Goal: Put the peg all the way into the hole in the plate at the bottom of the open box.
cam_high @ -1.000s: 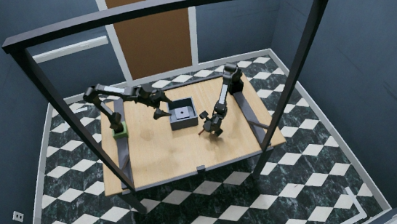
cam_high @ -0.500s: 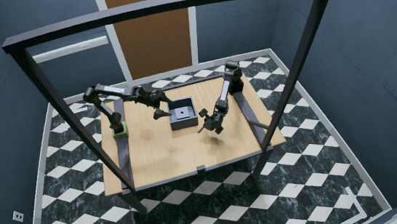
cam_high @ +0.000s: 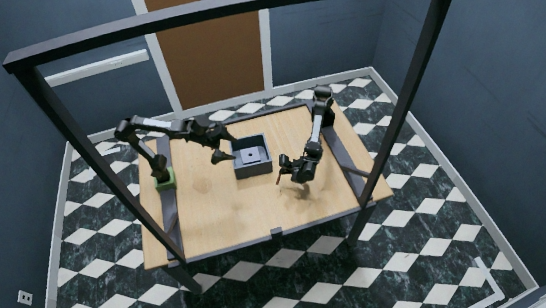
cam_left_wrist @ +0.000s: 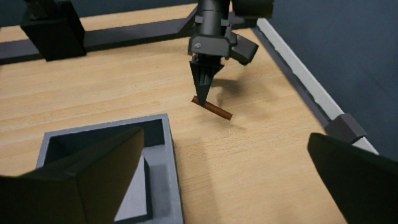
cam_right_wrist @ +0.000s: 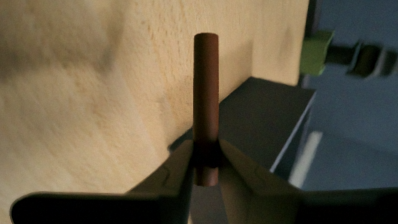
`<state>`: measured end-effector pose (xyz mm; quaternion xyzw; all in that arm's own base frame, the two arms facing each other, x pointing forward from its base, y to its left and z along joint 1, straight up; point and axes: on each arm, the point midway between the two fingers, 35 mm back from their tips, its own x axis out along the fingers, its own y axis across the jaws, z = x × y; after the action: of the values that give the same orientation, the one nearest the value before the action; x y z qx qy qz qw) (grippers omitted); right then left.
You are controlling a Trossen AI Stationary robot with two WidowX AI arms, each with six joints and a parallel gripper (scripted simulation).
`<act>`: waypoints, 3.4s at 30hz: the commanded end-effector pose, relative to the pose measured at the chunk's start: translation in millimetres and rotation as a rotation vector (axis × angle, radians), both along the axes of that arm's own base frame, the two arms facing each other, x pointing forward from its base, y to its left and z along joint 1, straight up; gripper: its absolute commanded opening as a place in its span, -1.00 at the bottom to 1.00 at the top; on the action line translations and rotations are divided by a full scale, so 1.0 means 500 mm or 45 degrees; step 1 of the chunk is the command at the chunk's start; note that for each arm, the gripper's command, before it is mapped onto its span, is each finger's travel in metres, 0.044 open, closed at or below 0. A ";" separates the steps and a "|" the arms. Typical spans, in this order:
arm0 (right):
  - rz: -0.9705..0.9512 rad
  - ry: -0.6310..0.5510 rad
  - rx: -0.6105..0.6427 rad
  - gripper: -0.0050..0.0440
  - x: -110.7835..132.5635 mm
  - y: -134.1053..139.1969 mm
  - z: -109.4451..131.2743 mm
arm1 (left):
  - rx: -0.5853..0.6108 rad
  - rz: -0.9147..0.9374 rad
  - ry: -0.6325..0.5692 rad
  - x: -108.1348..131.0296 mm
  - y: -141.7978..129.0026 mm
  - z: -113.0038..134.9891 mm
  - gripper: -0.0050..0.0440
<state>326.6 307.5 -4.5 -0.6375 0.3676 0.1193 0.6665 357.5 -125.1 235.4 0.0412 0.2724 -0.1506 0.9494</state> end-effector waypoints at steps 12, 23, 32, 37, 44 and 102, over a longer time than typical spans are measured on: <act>0.461 -0.037 -0.487 -0.70 -0.020 -0.021 0.020 | -0.006 0.002 -0.030 0.000 0.001 0.018 1.00; 0.789 0.080 -0.856 -0.70 -0.048 -0.058 -0.017 | -0.006 0.002 -0.030 0.000 0.001 0.018 1.00; 1.044 0.130 -1.076 -0.70 -0.051 -0.061 -0.034 | -0.006 0.002 -0.030 0.000 0.001 0.018 1.00; 1.220 0.142 -1.195 -0.70 -0.053 -0.059 -0.045 | -0.006 0.002 -0.030 0.000 0.001 0.018 1.00; 1.404 0.136 -1.322 -0.70 -0.054 -0.053 -0.059 | -0.006 0.002 -0.030 0.000 0.001 0.018 1.00; 1.672 -0.344 -1.658 -0.70 -0.010 0.037 -0.042 | -0.006 0.002 -0.030 0.000 0.001 0.018 1.00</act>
<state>318.4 321.9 -27.6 -0.9734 -0.1495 0.1734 0.0081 357.5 -125.1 235.4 0.0412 0.2724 -0.1506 0.9494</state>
